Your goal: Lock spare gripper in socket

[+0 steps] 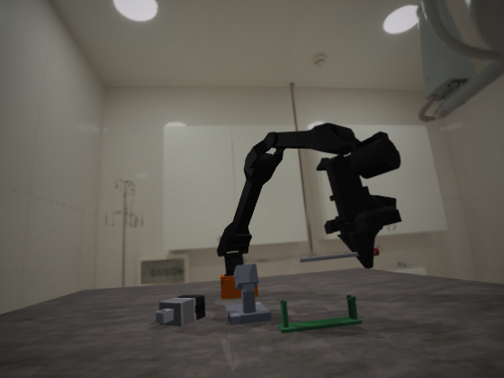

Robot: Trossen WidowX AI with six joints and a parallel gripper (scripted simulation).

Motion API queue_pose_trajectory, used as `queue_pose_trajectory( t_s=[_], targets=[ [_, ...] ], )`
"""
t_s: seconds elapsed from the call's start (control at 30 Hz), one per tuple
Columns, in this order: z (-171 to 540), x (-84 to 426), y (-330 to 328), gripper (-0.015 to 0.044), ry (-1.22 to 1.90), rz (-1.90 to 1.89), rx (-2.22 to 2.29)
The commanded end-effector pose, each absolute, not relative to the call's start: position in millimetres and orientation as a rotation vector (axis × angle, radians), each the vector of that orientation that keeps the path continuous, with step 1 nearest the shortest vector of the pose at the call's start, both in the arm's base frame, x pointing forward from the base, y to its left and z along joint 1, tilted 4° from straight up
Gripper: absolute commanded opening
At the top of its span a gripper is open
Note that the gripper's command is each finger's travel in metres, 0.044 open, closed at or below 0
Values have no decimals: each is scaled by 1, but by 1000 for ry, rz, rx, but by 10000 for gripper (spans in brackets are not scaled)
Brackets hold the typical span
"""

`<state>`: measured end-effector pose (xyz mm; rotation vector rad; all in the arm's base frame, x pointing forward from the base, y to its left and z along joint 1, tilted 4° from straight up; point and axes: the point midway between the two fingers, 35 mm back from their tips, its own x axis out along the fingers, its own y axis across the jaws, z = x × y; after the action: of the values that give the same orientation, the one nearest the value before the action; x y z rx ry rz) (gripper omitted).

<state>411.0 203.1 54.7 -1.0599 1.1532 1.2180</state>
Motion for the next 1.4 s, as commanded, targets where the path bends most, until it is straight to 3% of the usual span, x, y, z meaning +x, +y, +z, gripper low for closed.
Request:
queue_pose_trajectory(
  t_s=[0.0,1.37],
  targets=[
    [50,412,203,0,1154,1212,-1058],
    [-13,413,201,0,1150,1212,-1058]
  ],
)
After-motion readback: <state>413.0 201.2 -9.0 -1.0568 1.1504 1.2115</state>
